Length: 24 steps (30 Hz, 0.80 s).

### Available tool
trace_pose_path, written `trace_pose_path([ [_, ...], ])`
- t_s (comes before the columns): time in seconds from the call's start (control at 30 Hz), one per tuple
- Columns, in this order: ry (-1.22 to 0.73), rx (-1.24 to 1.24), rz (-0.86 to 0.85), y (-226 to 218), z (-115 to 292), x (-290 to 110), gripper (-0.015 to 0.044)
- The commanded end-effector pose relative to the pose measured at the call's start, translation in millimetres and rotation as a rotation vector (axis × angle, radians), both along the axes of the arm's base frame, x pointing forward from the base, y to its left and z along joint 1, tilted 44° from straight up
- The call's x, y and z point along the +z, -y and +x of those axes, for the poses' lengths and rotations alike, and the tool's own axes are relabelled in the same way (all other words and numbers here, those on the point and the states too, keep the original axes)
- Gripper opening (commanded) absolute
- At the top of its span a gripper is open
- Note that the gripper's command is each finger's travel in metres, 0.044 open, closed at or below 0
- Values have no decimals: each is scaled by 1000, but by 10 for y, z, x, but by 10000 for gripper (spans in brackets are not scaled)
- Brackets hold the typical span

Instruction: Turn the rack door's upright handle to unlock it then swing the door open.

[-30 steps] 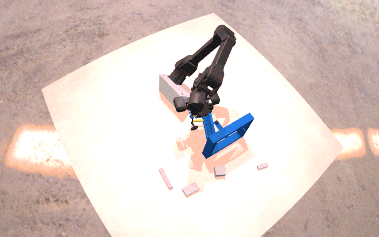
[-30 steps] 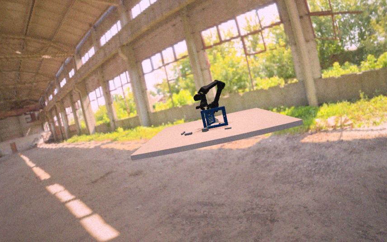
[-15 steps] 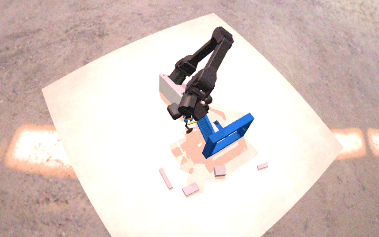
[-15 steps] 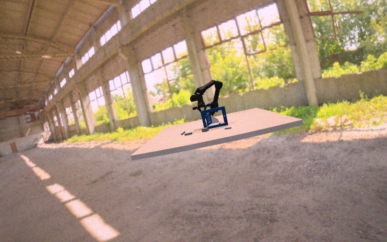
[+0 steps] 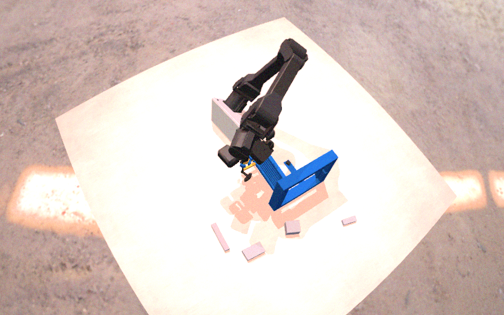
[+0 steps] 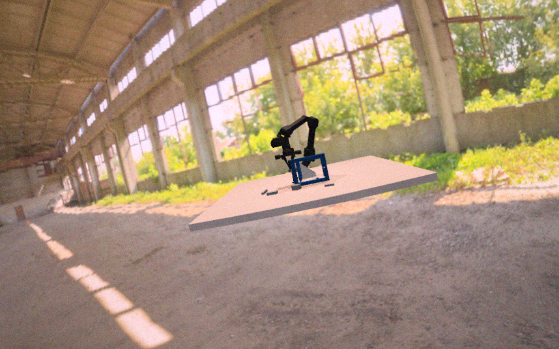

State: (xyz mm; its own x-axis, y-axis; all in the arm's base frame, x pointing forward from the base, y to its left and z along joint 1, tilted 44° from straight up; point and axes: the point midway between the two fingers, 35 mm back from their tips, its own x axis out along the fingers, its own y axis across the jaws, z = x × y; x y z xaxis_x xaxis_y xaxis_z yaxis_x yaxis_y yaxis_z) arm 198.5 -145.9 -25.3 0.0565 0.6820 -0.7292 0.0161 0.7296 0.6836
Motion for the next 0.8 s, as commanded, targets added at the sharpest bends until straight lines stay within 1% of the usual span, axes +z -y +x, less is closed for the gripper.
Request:
trace_pose_path([
  [0.0, 17, 20, -6, 20, 3, -9, 14],
  [0.33, 17, 20, -6, 20, 3, -9, 14],
  [0.67, 17, 20, -6, 20, 3, -9, 276],
  [0.7, 17, 20, -6, 20, 3, -9, 286],
  [0.77, 17, 20, -6, 27, 4, -3, 286],
])
